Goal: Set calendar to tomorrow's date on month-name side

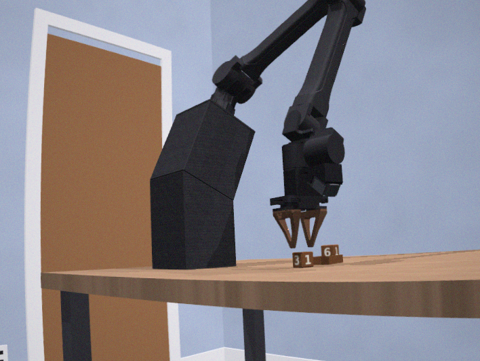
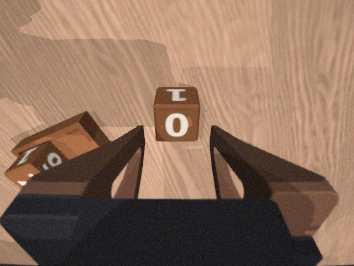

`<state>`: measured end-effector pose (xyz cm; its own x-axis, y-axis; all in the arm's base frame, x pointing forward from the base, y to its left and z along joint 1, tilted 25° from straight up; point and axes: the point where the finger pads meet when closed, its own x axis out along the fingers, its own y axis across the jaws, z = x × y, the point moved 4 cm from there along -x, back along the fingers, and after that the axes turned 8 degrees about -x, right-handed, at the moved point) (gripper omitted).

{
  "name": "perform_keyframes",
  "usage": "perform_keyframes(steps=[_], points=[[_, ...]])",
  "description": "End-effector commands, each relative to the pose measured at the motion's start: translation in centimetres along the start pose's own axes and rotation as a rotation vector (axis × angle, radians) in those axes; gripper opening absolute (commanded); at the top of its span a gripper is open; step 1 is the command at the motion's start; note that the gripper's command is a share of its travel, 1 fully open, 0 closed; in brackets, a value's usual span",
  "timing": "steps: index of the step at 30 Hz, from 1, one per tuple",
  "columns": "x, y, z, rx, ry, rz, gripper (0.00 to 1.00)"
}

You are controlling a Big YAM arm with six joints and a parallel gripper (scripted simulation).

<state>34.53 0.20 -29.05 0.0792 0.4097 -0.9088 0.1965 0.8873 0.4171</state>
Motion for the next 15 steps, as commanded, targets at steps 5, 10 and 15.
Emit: perform_keyframes(steps=[5, 10, 15], points=[[-0.17, 0.68, 1.29, -0.016, -0.029, 0.003, 0.45], [-0.19, 0.66, 0.99, -0.014, -0.025, 0.003, 0.45], [-0.19, 0.66, 0.99, -0.014, -0.025, 0.003, 0.45]])
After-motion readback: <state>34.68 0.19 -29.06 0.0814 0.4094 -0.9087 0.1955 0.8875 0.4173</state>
